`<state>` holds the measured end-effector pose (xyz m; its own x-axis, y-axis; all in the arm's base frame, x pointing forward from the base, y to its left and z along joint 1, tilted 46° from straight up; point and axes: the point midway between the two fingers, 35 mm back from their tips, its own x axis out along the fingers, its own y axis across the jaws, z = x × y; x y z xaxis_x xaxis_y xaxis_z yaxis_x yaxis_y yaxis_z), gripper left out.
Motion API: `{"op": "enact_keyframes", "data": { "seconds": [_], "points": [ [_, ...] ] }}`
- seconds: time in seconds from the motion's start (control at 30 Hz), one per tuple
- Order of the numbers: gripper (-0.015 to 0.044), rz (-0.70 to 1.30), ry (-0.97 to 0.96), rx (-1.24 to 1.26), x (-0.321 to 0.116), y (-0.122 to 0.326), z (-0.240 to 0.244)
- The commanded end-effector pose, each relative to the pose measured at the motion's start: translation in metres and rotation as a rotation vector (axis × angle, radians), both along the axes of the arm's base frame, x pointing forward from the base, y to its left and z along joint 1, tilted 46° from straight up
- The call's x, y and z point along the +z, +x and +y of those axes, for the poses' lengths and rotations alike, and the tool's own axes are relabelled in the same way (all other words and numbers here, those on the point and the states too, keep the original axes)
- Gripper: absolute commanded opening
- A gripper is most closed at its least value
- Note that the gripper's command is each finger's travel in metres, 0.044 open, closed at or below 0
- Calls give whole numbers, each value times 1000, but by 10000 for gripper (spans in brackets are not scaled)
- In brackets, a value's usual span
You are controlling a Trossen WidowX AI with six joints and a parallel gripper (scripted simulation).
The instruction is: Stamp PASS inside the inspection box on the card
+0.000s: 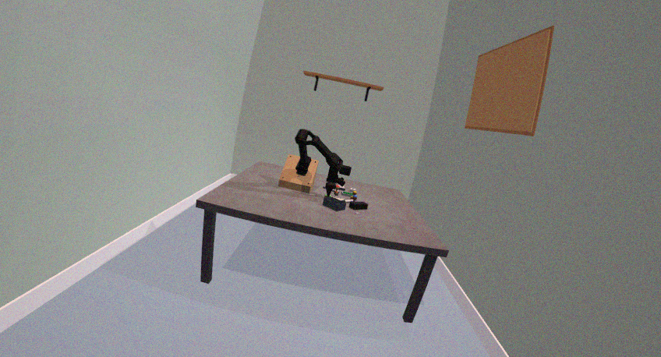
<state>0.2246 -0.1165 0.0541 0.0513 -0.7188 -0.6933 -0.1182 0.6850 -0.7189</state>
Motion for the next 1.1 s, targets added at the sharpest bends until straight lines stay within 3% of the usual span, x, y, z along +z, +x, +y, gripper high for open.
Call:
{"op": "enact_keyframes", "data": {
  "seconds": [0.0, 1.07],
  "points": [
    [0, -5, 2, -2, 2, 1, 2],
    [0, -5, 7, -2, 11, 1, 13]
  ]
}}
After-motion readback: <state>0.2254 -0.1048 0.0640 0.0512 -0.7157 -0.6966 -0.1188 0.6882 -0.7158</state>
